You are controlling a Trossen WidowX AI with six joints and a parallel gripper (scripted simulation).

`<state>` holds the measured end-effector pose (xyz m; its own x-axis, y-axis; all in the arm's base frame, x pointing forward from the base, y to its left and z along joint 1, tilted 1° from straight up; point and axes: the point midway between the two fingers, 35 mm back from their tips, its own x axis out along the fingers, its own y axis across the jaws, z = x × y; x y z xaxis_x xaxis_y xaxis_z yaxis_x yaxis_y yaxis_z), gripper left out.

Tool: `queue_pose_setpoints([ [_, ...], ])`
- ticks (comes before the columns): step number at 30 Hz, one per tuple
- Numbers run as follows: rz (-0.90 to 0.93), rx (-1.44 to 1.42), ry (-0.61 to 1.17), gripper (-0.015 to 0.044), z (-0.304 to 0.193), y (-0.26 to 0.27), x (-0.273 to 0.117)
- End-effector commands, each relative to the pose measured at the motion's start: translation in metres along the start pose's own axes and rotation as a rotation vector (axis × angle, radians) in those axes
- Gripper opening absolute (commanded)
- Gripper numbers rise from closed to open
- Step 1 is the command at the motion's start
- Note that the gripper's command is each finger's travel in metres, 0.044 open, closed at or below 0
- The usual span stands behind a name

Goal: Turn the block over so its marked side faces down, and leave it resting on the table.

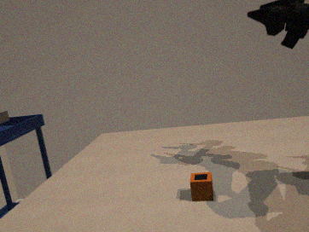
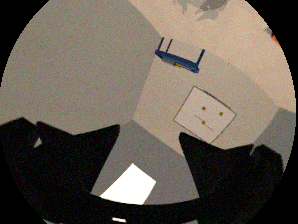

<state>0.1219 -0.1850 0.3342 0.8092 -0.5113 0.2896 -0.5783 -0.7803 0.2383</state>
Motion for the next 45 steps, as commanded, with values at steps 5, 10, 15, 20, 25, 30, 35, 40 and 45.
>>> queue_pose_setpoints([
  [5,-0.017,0.563,-0.107,0.0440,0.020,0.003,0.035],
  [10,0.044,1.288,-0.368,0.0440,0.063,-0.021,0.084],
  [15,0.174,1.675,-0.567,0.0440,0.093,-0.052,0.108],
  [20,0.347,1.937,-0.742,0.0440,0.118,-0.086,0.122],
  [25,0.520,2.111,-0.935,0.0440,0.140,-0.131,0.127],
  [30,0.825,2.234,-1.129,0.0440,0.163,-0.184,0.123],
  [35,1.277,2.242,-1.231,0.0440,0.185,-0.235,0.101],
  [40,1.725,2.126,-1.191,0.0440,0.200,-0.278,0.070],
  [45,2.092,1.933,-1.001,0.0440,0.209,-0.313,0.033],
])
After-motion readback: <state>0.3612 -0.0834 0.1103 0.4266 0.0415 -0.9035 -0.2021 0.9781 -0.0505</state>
